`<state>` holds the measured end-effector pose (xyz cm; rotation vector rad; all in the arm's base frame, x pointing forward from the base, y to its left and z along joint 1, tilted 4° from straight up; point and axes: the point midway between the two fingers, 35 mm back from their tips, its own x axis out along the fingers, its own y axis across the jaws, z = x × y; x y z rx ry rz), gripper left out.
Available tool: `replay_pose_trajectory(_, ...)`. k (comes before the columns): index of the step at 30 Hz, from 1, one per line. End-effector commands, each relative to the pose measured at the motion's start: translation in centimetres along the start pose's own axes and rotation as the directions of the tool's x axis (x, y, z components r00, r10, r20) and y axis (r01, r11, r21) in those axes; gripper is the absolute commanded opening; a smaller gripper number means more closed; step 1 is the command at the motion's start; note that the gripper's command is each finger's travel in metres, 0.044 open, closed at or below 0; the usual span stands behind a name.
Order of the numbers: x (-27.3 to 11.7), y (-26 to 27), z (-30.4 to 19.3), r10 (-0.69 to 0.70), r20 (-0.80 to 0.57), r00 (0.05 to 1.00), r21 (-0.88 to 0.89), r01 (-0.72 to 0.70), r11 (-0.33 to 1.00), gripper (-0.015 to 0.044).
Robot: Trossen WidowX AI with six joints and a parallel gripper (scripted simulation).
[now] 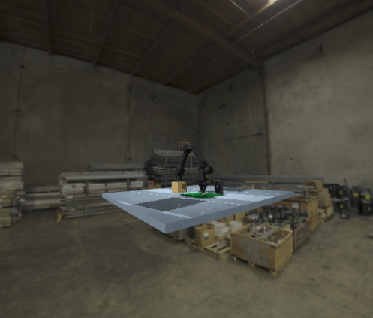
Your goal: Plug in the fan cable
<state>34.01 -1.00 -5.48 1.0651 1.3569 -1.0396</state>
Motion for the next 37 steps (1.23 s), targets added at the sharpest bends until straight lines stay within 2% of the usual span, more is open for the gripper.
replay_pose_trajectory(1,0.5,0.1,0.0,0.001,-0.002,1.0,0.004,-0.001,1.0,0.0)
replay_pose_trajectory(11,0.0,0.0,0.0,0.0,0.0,1.0,0.0,0.0,1.0,0.026)
replay_pose_trajectory(14,-0.3,0.0,0.0,0.0,0.0,1.0,0.0,0.0,1.0,0.026)
replay_pose_trajectory(18,-5.1,0.0,0.0,0.001,-0.002,1.0,0.004,-0.001,1.0,0.026)
replay_pose_trajectory(28,-5.5,0.1,0.3,0.001,-0.002,1.0,0.004,-0.001,1.0,0.026)
replay_pose_trajectory(35,-5.6,1.0,11.0,0.002,0.006,1.0,0.004,-0.002,1.0,0.026)
replay_pose_trajectory(37,-5.6,0.8,12.1,0.002,0.007,1.0,0.004,-0.002,1.0,0.026)
